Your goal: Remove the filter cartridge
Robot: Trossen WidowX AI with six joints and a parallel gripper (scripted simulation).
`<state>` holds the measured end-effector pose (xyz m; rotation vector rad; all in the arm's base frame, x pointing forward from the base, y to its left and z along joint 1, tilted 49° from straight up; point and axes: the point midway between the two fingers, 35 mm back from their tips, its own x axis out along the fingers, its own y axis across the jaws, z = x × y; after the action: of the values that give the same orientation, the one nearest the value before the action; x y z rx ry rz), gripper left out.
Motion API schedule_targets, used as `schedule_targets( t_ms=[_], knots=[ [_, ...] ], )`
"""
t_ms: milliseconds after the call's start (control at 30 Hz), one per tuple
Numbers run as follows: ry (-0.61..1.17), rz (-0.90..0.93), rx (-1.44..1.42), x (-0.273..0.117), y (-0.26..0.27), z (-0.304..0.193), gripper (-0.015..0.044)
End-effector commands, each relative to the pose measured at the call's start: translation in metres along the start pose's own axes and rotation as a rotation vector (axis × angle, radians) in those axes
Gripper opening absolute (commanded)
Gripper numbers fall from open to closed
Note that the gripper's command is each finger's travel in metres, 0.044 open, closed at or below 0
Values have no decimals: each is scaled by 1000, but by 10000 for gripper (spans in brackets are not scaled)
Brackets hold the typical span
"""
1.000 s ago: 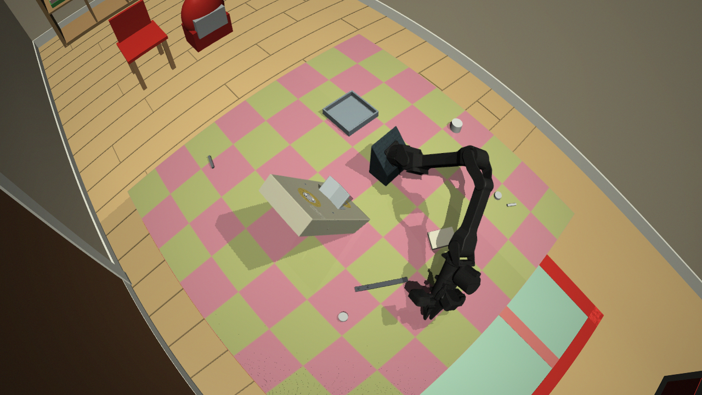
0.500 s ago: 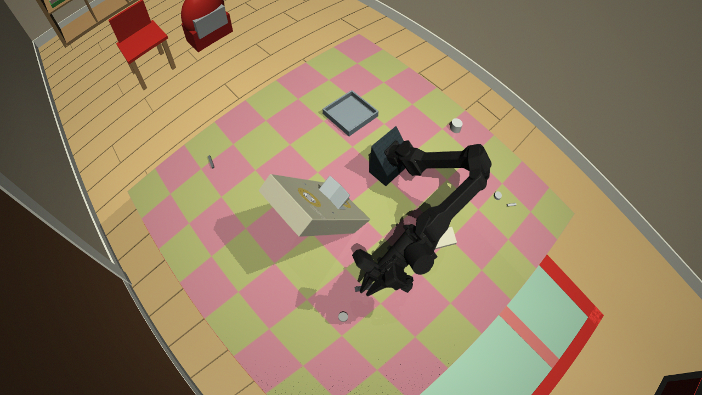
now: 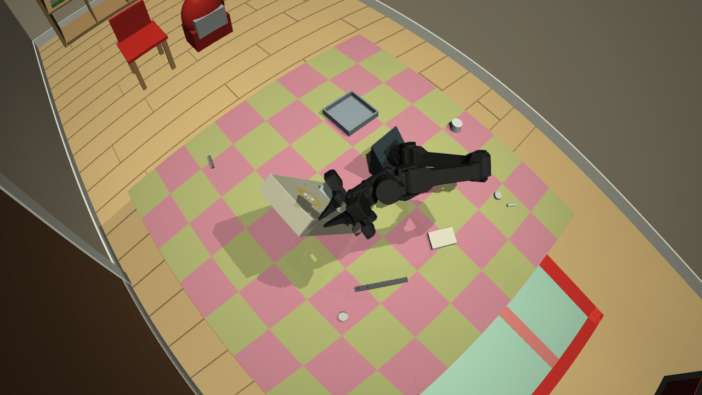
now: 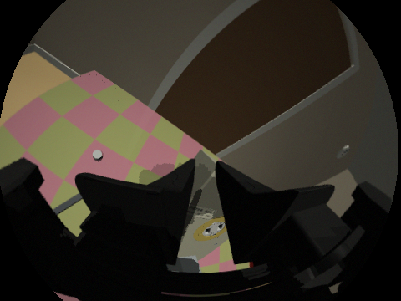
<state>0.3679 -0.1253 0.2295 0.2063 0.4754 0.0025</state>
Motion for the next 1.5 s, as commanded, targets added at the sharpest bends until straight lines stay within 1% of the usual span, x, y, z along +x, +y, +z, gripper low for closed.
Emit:
schedule_targets(
  t_ms=[0, 133, 233, 300, 733, 1467],
  knots=[
    [64, 26, -5, -8, -33, -35, 94],
    [122, 173, -51, -17, -55, -94, 94],
    [79, 275, -56, -30, -64, -127, 94],
    [37, 313, -54, -38, -66, -139, 94],
    [31, 317, -53, -38, -67, -140, 94],
    [37, 317, -57, -4, -57, -142, 94]
  ],
)
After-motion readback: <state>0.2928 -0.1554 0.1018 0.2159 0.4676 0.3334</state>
